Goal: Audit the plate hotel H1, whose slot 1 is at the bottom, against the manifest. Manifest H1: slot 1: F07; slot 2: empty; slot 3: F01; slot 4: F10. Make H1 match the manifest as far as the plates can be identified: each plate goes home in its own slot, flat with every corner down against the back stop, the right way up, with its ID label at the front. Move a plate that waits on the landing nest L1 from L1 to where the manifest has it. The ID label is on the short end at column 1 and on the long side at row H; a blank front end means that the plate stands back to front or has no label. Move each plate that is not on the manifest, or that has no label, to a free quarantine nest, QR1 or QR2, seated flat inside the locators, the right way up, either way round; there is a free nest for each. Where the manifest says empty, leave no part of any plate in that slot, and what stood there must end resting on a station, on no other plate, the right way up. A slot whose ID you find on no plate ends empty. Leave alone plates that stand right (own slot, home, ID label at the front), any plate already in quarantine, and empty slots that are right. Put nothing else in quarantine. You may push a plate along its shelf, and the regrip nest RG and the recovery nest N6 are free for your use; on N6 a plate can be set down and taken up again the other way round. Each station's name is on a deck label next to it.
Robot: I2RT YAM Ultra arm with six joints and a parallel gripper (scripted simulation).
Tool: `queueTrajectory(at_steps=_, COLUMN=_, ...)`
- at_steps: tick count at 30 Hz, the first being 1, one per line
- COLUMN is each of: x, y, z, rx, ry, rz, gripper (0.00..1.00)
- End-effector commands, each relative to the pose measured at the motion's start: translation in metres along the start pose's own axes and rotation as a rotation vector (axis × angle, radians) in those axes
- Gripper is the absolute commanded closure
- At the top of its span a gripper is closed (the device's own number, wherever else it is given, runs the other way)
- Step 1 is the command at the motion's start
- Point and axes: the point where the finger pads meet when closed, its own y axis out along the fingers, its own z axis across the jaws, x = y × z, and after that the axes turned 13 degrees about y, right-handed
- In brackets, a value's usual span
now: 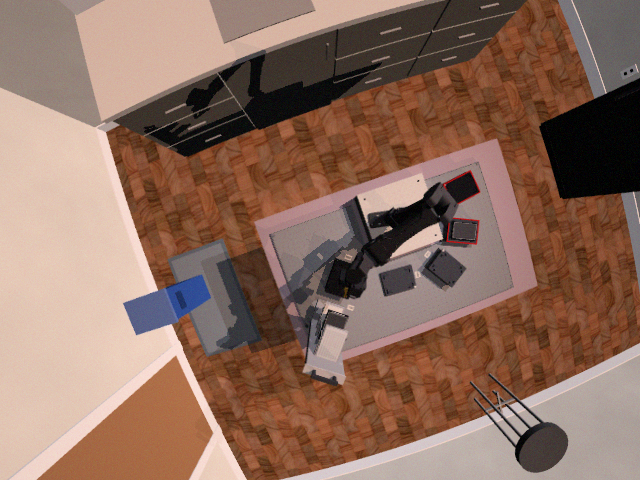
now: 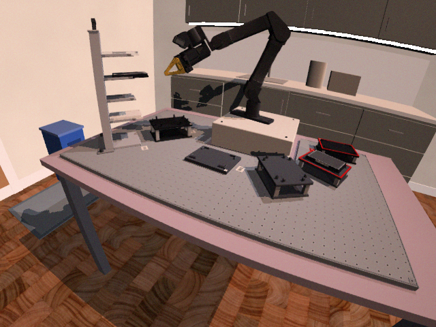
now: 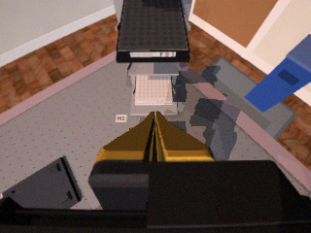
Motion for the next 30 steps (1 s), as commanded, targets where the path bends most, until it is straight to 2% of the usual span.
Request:
queueTrajectory(at_steps=1, x=0.0036, y=-0.0015, z=0.0015, rx=0.006, ry=-0.008, rz=-0.009, gripper=1.00)
queueTrajectory(at_steps=30, x=0.0059, y=0.0026, z=0.0021, rx=0.006, ry=-0.007, rz=-0.009, gripper=1.00)
